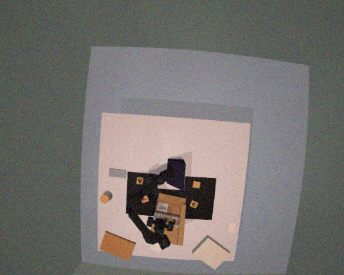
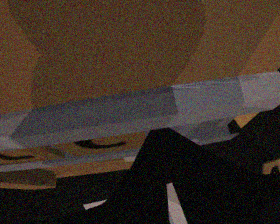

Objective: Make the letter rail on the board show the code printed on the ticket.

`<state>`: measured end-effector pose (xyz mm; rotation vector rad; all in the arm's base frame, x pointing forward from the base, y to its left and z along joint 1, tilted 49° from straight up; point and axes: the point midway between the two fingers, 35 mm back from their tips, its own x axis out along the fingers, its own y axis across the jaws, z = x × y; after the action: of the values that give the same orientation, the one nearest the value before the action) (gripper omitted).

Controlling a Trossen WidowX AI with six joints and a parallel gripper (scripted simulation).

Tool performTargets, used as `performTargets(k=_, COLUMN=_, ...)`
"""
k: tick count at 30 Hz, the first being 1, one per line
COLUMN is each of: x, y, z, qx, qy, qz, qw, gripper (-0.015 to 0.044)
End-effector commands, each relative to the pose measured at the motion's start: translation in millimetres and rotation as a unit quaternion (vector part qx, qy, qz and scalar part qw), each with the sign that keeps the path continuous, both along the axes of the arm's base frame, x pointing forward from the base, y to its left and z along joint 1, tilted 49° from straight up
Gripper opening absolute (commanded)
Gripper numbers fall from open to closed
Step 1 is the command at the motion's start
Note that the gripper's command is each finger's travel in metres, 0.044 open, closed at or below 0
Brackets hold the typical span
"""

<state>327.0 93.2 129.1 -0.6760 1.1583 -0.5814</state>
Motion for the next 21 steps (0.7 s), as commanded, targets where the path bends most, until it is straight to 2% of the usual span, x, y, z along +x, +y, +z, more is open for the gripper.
performTargets(k=1, x=2.5, y=-0.8, z=-0.2, qx=-0.002, qy=-0.001, qz=0.002, qw=1.0, gripper=0.0)
performTargets(k=21, x=0.9, y=4.0, z=-4.7, qx=-0.001, qy=-0.001, qz=0.002, qw=1.0, gripper=0.0)
